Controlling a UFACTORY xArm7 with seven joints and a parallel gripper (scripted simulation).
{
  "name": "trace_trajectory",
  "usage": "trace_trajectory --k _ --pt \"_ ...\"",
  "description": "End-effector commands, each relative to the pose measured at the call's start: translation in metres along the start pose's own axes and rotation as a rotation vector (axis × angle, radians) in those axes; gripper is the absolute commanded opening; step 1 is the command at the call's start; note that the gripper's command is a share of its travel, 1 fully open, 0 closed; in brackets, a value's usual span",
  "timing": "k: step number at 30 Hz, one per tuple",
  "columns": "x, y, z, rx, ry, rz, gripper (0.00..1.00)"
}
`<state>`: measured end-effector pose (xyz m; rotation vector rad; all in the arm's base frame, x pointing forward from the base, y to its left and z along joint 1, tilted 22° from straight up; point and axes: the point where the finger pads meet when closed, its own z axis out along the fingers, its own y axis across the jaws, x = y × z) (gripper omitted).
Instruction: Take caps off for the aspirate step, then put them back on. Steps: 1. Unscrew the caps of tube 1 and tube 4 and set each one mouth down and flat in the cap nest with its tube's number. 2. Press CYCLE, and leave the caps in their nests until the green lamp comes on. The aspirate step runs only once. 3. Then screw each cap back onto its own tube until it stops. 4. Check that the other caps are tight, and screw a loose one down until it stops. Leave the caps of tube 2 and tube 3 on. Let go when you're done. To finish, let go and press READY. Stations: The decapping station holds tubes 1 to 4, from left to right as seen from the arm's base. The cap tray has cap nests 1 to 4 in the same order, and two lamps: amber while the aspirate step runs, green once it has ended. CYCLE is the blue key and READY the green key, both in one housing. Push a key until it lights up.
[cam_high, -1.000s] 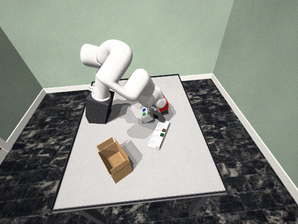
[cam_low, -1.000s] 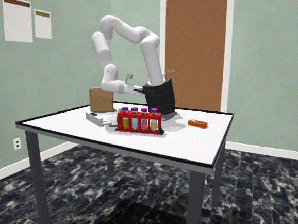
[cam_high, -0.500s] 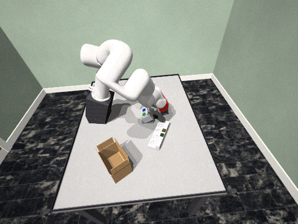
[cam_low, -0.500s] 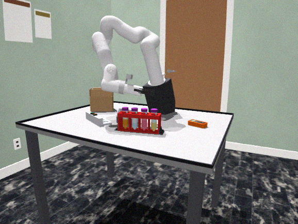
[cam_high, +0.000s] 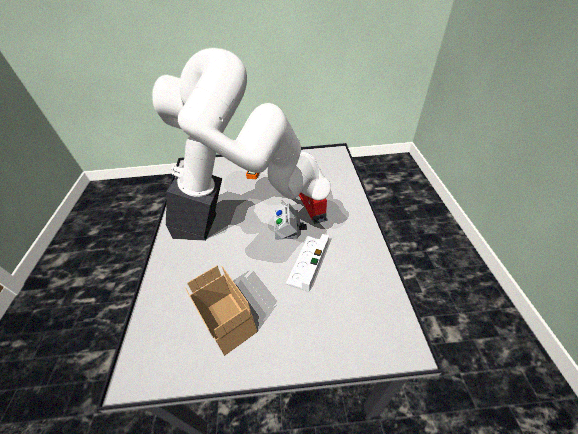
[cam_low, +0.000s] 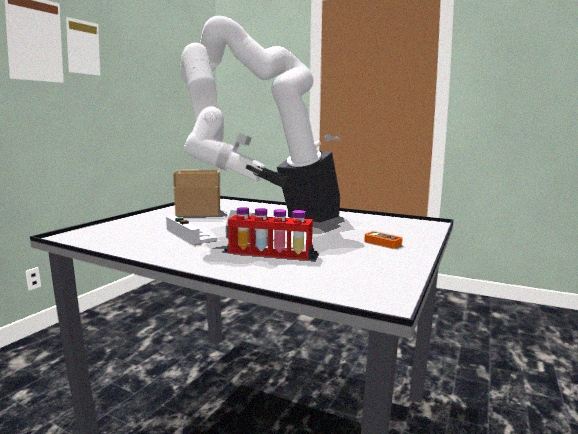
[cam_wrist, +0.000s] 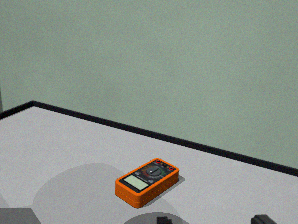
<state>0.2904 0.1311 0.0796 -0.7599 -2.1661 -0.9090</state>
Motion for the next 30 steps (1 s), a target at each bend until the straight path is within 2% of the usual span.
trace_trajectory --k 1,2,5,8,11,13,16,19,22,23,25,26,27,30 --pt "-0.004 0.007 -0.016 -0.010 -0.080 0.002 0.46" --pt "-0.004 0.007 -0.016 -0.010 -0.080 0.002 0.46" --pt "-0.008 0.013 -0.029 -0.020 -0.179 0.011 0.46" --pt "-0.010 0.015 -0.035 -0.020 -0.179 0.011 0.46" --pt "-0.014 0.019 -0.048 -0.030 -0.276 0.023 0.46" --pt "-0.015 0.020 -0.052 -0.030 -0.276 0.023 0.46" --pt "-0.018 0.024 -0.066 -0.039 -0.371 0.036 0.46" --pt "-0.019 0.025 -0.069 -0.039 -0.371 0.036 0.46" --pt "-0.022 0.028 -0.084 -0.047 -0.463 0.050 0.46" --pt "-0.023 0.029 -0.085 -0.047 -0.463 0.050 0.46" --pt "-0.025 0.031 -0.095 -0.052 -0.529 0.061 0.46" --pt "-0.026 0.032 -0.100 -0.053 -0.553 0.065 0.46" --pt "-0.026 0.032 -0.100 -0.053 -0.553 0.065 0.46" --pt "-0.029 0.034 -0.113 -0.059 -0.638 0.081 0.46"
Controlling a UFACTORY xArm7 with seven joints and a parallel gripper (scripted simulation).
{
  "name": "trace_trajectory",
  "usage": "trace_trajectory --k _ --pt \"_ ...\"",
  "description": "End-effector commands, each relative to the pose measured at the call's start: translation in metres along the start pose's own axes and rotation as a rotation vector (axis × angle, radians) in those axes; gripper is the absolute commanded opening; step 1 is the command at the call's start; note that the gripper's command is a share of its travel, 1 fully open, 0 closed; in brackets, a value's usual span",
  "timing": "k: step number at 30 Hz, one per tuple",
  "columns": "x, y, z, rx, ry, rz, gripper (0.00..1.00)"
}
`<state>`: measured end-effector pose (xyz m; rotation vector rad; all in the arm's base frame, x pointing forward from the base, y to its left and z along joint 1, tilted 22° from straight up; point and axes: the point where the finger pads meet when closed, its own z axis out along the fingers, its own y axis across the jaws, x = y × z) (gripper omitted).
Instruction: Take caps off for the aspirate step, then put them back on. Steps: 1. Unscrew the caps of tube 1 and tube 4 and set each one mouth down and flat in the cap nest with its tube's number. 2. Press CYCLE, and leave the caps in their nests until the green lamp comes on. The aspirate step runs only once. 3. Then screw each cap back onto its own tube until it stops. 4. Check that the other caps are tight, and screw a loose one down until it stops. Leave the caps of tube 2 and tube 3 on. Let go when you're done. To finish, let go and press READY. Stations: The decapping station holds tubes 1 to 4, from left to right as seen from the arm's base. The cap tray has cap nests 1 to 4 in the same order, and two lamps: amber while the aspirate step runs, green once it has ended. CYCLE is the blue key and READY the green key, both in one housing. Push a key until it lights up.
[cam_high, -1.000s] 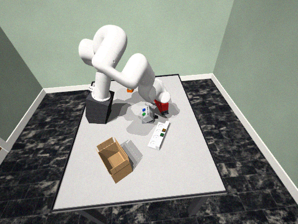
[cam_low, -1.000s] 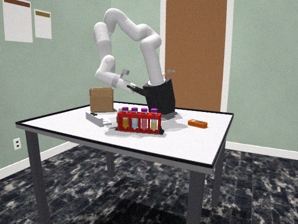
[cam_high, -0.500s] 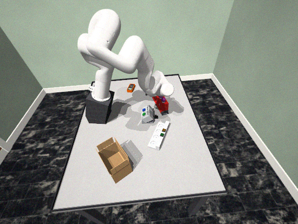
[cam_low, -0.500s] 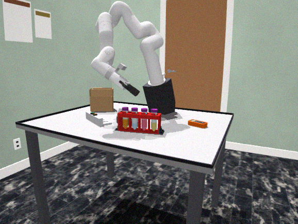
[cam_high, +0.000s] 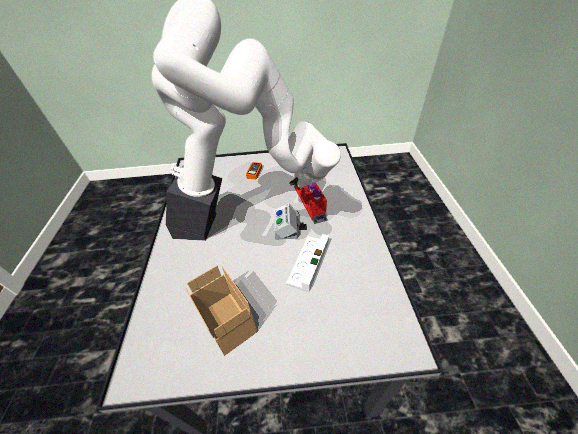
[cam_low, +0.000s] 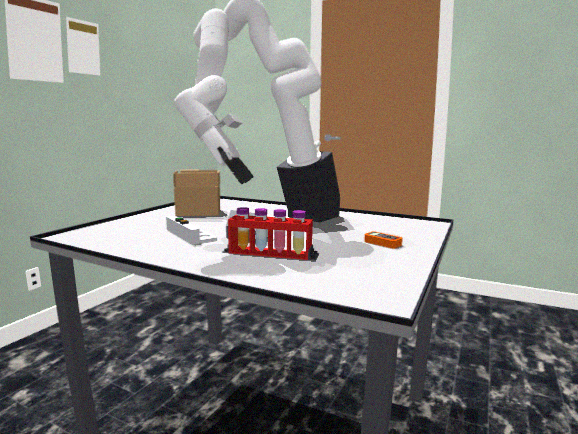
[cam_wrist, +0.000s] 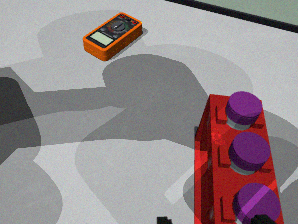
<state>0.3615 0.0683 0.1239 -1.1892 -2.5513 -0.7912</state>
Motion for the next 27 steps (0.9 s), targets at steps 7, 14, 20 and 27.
trace_trajectory --k 7,14,20,27 --pt "-0.022 0.007 -0.025 -0.014 -0.229 0.037 0.46" --pt "-0.042 0.008 -0.039 -0.011 -0.441 0.075 0.46" --pt "-0.053 0.000 -0.033 0.004 -0.597 0.107 0.46" --pt "-0.058 -0.010 -0.018 0.016 -0.655 0.126 0.46"
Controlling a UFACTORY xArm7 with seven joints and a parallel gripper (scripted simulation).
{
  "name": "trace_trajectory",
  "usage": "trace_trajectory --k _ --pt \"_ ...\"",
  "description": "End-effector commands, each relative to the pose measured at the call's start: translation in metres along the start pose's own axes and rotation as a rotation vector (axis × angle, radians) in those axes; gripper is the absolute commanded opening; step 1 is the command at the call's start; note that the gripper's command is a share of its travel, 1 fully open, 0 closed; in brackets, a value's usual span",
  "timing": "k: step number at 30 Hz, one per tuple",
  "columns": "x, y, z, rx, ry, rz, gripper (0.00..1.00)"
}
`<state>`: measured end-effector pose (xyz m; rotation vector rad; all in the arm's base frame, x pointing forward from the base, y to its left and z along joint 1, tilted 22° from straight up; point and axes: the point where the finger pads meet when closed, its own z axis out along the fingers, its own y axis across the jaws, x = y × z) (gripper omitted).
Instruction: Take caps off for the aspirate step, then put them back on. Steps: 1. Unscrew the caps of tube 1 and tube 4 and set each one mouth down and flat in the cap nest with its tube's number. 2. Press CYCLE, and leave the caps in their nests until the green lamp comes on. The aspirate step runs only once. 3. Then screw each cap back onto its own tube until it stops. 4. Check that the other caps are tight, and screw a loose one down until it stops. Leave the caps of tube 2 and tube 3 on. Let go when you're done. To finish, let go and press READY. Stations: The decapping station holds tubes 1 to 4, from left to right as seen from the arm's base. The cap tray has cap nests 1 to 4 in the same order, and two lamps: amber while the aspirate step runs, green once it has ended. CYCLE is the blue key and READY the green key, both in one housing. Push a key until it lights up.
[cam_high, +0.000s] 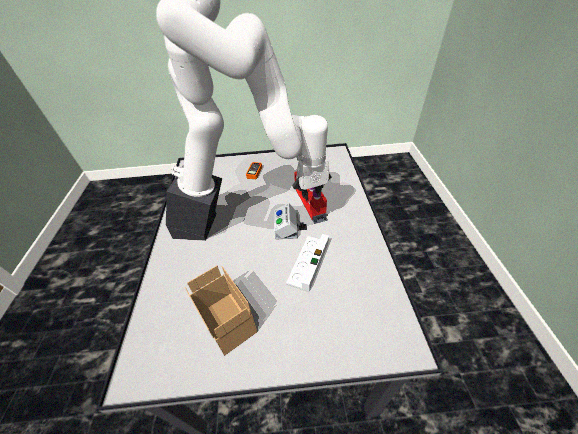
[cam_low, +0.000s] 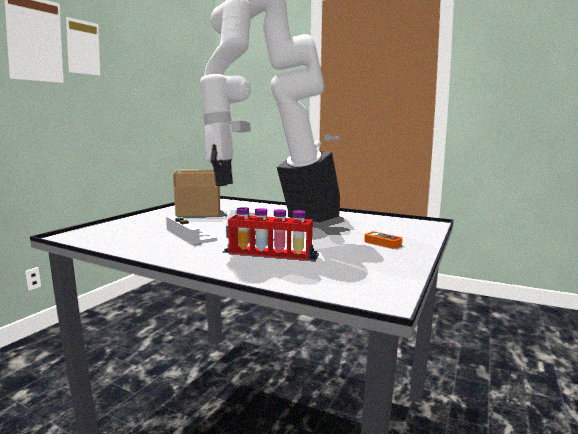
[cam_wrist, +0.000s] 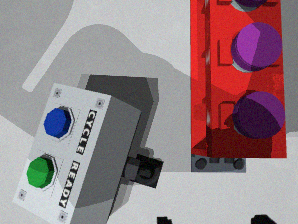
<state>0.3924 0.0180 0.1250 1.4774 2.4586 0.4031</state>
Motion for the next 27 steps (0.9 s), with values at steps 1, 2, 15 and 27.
trace_trajectory --k 1,2,15,27 --pt "0.003 -0.011 0.018 0.019 -0.106 0.027 0.46" --pt "0.004 -0.013 0.021 0.019 -0.107 0.028 0.46" --pt "0.004 -0.013 0.021 0.019 -0.107 0.028 0.46" --pt "0.055 0.004 0.026 -0.009 -0.107 0.546 0.46"
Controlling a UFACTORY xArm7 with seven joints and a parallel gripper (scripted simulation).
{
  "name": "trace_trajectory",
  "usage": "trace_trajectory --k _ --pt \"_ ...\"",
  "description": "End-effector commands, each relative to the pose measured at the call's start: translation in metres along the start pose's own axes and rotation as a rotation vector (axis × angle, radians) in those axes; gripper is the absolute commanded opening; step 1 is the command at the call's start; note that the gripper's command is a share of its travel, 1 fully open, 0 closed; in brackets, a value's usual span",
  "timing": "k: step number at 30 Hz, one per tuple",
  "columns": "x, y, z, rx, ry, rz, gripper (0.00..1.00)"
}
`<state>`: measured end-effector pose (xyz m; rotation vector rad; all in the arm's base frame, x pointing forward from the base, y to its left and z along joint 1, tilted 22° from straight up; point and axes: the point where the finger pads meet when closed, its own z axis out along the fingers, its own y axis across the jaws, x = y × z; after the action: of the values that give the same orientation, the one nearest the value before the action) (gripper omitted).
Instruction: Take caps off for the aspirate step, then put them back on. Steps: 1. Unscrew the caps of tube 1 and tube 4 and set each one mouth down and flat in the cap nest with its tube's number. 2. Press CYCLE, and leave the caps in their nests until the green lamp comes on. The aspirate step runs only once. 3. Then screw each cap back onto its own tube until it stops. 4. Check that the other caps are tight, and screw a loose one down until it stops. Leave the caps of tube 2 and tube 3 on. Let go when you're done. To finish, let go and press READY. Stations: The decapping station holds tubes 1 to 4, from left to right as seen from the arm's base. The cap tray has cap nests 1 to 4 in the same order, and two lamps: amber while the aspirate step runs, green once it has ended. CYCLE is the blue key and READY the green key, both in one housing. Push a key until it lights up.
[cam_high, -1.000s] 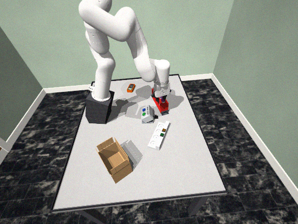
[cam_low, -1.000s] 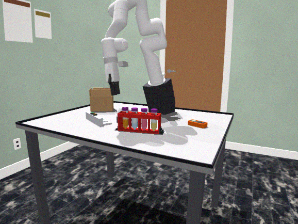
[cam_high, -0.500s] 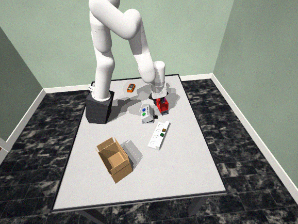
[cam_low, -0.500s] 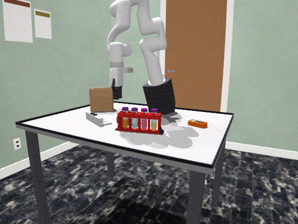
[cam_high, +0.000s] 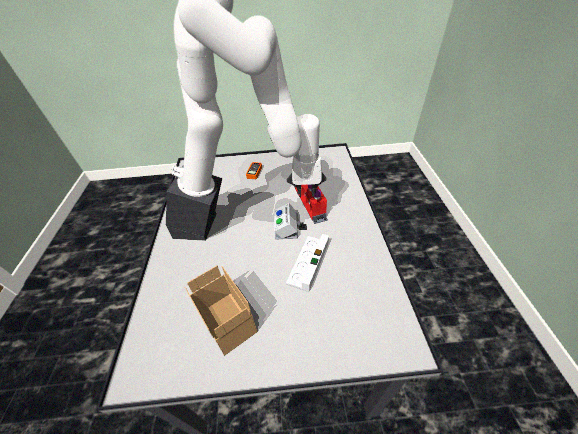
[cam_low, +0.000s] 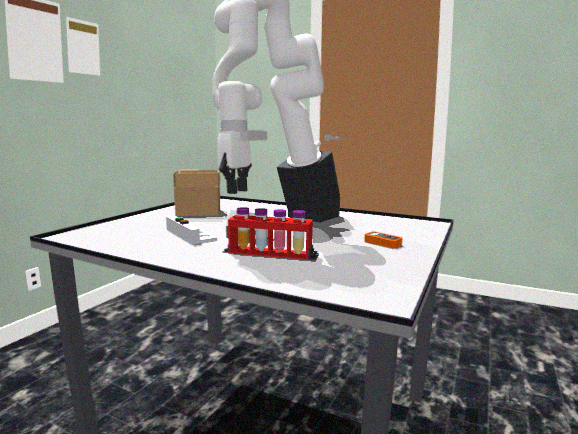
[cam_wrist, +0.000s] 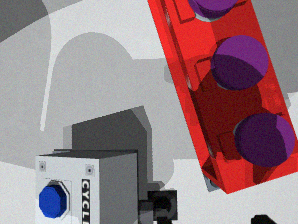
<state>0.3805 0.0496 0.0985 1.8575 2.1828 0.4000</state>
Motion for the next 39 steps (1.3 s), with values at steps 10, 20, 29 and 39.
trace_trajectory --k 10,20,29,39 --pt "0.075 0.002 0.003 -0.021 -0.042 0.497 0.46" --pt "0.129 0.001 0.006 -0.021 -0.041 0.497 0.46" --pt "0.193 0.001 0.008 -0.021 -0.041 0.497 0.46" --pt "0.201 0.001 0.009 -0.021 -0.041 0.497 0.46"
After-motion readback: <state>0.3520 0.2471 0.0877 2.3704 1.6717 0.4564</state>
